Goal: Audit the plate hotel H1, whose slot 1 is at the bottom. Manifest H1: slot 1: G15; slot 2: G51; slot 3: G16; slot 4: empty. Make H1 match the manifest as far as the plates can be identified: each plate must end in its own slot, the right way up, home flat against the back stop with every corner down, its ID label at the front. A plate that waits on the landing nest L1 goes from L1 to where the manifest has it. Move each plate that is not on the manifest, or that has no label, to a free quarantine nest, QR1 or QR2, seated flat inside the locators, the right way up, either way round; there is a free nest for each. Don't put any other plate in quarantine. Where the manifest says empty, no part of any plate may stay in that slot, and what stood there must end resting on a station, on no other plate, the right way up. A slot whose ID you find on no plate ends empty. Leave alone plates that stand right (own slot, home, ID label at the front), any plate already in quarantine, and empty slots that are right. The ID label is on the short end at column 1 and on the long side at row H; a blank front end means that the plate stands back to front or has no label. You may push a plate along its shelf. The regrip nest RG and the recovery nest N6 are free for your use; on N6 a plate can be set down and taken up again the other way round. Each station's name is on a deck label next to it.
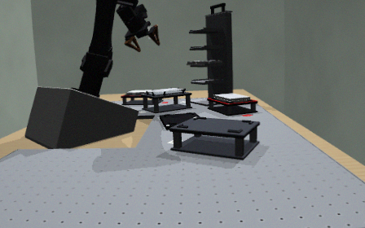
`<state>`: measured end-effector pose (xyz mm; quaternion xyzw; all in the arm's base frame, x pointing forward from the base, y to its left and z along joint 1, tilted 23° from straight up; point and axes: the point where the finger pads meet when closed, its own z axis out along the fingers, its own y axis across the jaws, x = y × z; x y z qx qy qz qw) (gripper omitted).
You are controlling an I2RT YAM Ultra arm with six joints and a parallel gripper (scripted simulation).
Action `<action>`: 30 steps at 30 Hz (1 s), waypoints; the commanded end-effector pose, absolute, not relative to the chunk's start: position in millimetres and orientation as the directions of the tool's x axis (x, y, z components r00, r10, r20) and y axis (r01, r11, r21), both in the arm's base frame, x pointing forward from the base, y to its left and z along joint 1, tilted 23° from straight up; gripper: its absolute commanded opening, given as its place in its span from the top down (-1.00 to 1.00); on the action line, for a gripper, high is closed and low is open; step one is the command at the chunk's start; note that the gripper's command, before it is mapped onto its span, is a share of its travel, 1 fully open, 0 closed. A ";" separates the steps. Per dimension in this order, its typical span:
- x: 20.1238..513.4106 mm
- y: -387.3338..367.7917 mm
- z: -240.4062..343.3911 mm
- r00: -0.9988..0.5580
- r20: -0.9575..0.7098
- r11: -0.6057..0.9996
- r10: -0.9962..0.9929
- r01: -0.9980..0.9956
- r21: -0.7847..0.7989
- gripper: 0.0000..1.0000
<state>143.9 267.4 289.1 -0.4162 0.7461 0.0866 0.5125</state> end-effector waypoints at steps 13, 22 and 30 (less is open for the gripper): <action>135.8 310.1 299.3 -0.003 -0.656 0.364 -0.755 -0.834 -0.415 -1.00; 133.8 335.8 305.6 0.078 -0.537 0.204 -0.840 -0.872 -0.445 -1.00; 133.2 341.9 307.1 0.156 -0.426 0.060 -0.891 -0.890 -0.452 -1.00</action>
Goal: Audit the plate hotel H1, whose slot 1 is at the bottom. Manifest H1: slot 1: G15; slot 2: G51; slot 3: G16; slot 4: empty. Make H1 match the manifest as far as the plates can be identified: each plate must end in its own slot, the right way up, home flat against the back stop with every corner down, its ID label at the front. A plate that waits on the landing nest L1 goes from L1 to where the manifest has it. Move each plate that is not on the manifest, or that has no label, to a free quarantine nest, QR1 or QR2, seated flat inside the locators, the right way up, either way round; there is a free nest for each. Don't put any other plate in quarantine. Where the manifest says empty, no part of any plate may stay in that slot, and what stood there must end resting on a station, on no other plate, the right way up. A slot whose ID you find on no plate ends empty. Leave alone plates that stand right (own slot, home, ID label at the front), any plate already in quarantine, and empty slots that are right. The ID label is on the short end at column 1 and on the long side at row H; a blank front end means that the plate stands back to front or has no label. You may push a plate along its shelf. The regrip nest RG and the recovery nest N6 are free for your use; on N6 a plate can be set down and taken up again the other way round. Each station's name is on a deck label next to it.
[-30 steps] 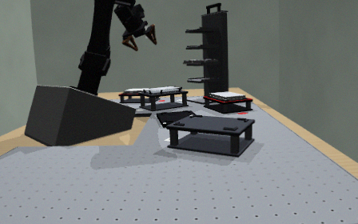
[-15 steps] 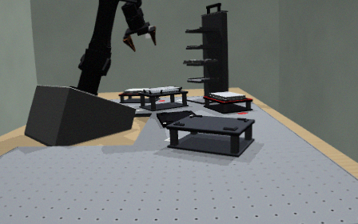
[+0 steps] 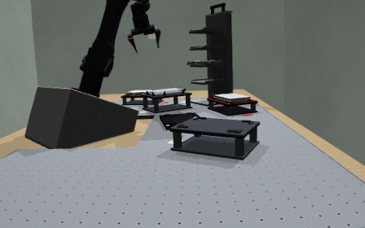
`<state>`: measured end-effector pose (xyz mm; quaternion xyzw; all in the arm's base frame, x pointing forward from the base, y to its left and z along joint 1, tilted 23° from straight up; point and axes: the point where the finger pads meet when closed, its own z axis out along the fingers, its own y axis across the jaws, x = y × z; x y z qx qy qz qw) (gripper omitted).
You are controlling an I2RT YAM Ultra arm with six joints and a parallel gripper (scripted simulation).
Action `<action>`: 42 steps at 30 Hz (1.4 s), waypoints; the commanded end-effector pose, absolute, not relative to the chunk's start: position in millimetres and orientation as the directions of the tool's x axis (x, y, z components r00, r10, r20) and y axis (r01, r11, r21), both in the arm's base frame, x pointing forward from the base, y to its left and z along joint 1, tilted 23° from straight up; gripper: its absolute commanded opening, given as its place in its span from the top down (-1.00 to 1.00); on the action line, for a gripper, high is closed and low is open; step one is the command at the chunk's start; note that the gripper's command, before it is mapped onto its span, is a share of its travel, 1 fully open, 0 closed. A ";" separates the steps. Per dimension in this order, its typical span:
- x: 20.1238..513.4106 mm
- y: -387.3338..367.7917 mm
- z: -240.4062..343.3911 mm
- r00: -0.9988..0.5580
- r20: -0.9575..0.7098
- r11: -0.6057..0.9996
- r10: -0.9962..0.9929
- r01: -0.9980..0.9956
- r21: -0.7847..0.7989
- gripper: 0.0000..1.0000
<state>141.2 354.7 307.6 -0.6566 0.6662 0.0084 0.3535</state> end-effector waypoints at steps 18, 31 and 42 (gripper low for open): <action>135.2 349.4 310.1 0.341 -0.205 -0.233 -0.917 -0.878 -0.418 -1.00; 133.7 342.2 303.2 0.377 -0.113 -0.313 -0.919 -0.874 -0.373 -1.00; 133.7 342.2 303.2 0.377 -0.113 -0.313 -0.919 -0.874 -0.373 -1.00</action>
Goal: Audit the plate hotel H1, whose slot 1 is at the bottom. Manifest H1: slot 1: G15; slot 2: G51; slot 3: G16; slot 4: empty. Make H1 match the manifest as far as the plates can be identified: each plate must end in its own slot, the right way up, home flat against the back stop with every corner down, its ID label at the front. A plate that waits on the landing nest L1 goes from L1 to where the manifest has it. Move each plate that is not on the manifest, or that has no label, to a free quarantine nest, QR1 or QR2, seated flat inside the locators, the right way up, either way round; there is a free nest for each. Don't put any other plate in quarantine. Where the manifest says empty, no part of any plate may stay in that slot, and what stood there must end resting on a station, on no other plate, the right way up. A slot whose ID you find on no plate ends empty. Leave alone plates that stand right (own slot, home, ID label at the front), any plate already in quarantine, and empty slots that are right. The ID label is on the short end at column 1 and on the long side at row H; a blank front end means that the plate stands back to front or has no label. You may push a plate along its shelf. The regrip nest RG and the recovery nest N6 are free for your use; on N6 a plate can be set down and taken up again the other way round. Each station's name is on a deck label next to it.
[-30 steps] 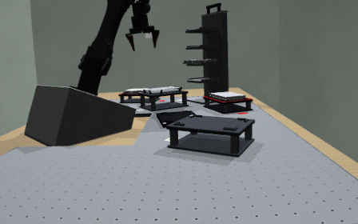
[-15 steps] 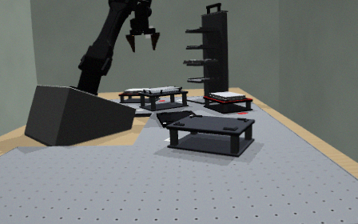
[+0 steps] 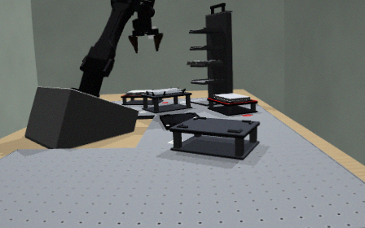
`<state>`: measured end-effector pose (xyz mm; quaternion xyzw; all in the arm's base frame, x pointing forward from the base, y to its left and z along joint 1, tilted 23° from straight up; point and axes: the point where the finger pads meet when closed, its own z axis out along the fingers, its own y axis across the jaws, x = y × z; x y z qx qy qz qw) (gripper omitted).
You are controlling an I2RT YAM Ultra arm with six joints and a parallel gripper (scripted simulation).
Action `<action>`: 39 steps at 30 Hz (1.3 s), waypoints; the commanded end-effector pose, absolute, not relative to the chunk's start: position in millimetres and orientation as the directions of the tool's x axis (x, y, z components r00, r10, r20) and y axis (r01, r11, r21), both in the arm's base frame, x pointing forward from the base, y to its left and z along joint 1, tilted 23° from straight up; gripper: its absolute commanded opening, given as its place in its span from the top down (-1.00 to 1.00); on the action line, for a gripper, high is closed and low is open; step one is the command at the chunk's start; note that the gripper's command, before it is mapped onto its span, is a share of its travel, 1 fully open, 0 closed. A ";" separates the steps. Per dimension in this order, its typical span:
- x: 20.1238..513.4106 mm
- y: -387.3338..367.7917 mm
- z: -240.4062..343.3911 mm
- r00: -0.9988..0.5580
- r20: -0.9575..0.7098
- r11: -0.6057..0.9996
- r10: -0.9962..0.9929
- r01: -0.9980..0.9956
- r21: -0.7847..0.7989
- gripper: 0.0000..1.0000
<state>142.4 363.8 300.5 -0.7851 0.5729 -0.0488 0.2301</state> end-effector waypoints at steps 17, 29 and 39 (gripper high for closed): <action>148.5 354.1 261.3 0.379 -0.123 -0.309 -0.917 -0.872 -0.380 -1.00; 158.8 362.4 230.8 0.379 -0.123 -0.309 -0.917 -0.872 -0.380 -1.00; 160.6 363.8 225.6 0.379 -0.123 -0.309 -0.917 -0.872 -0.380 -1.00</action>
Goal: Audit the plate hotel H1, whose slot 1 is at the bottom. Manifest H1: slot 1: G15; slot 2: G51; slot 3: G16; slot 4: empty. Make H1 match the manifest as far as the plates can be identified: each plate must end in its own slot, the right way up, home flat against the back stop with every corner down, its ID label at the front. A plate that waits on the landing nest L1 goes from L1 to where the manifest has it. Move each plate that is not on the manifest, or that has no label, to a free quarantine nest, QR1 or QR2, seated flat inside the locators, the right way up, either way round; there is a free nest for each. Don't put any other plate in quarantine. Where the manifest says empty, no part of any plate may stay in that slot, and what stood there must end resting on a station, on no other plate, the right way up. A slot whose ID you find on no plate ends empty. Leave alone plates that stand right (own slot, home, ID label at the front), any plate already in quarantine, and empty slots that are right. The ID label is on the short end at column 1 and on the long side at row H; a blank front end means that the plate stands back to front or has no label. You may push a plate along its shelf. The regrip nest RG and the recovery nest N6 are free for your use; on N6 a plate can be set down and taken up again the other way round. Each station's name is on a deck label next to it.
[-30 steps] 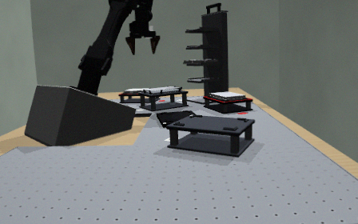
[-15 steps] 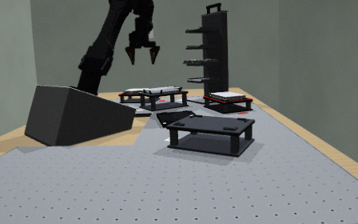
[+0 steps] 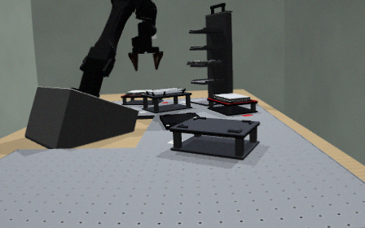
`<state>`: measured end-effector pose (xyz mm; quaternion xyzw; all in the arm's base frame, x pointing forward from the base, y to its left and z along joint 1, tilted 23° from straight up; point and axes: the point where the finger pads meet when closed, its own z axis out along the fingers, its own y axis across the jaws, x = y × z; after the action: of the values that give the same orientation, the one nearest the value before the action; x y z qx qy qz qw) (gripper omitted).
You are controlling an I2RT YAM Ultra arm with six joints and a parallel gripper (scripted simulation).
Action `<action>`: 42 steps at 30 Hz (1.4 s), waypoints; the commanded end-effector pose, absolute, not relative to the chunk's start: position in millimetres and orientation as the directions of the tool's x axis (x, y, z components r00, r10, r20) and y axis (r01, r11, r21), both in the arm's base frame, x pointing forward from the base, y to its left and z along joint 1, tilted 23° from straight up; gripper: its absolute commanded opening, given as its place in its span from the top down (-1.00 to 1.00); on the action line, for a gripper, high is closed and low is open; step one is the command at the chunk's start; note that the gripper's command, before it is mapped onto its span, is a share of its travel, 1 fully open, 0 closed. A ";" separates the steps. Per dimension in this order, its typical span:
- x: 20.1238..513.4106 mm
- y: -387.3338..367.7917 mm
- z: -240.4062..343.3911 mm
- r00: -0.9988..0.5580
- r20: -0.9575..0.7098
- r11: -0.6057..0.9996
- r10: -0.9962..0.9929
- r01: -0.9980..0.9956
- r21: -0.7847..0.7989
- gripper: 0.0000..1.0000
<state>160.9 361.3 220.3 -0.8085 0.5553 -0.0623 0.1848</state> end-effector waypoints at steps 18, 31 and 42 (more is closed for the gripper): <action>160.6 363.8 225.6 0.379 -0.123 -0.309 -0.917 -0.872 -0.380 -1.00; 164.7 367.2 213.4 0.379 -0.123 -0.309 -0.917 -0.872 -0.380 -1.00; 169.4 370.9 199.7 0.379 -0.123 -0.309 -0.917 -0.872 -0.381 -1.00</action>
<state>169.0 366.3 196.2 -0.8086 0.5556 -0.0632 0.1830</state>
